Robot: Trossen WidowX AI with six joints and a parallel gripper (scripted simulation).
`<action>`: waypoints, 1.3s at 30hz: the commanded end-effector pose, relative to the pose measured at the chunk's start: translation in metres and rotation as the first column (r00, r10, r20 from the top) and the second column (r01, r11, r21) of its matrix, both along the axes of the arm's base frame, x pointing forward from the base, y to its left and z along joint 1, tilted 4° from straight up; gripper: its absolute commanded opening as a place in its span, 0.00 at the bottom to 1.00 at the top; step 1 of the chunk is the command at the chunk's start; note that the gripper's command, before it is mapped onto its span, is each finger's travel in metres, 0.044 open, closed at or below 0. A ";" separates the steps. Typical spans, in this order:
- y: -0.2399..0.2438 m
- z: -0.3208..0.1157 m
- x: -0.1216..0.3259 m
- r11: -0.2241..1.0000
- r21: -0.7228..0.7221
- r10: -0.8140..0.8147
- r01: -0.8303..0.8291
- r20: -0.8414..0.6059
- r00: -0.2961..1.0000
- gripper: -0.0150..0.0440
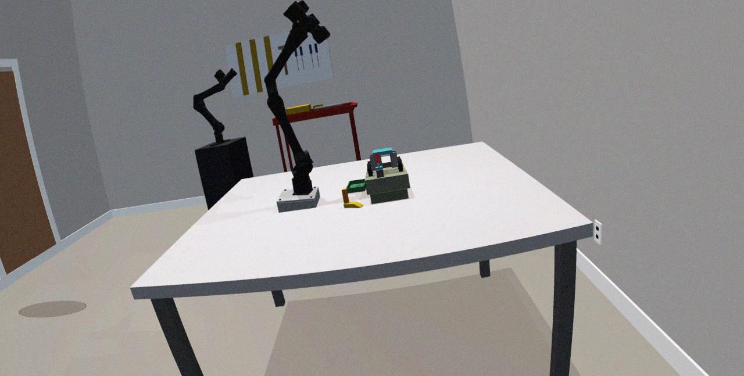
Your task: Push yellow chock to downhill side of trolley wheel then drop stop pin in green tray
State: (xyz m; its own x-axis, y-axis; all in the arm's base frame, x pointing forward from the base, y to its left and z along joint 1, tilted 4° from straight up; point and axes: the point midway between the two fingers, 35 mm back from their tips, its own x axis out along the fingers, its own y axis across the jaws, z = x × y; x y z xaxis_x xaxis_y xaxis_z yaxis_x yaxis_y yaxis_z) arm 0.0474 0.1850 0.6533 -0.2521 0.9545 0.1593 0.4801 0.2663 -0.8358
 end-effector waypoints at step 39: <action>-0.154 -0.309 0.284 0.639 -0.472 0.568 0.607 -0.243 -0.786 0.58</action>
State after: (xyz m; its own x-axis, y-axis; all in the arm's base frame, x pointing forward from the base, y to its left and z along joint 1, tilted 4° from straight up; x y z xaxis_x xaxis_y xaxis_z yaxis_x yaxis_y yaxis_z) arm 0.3310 0.0580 0.3848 0.7726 0.4861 -0.4083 -0.3736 0.8682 0.3265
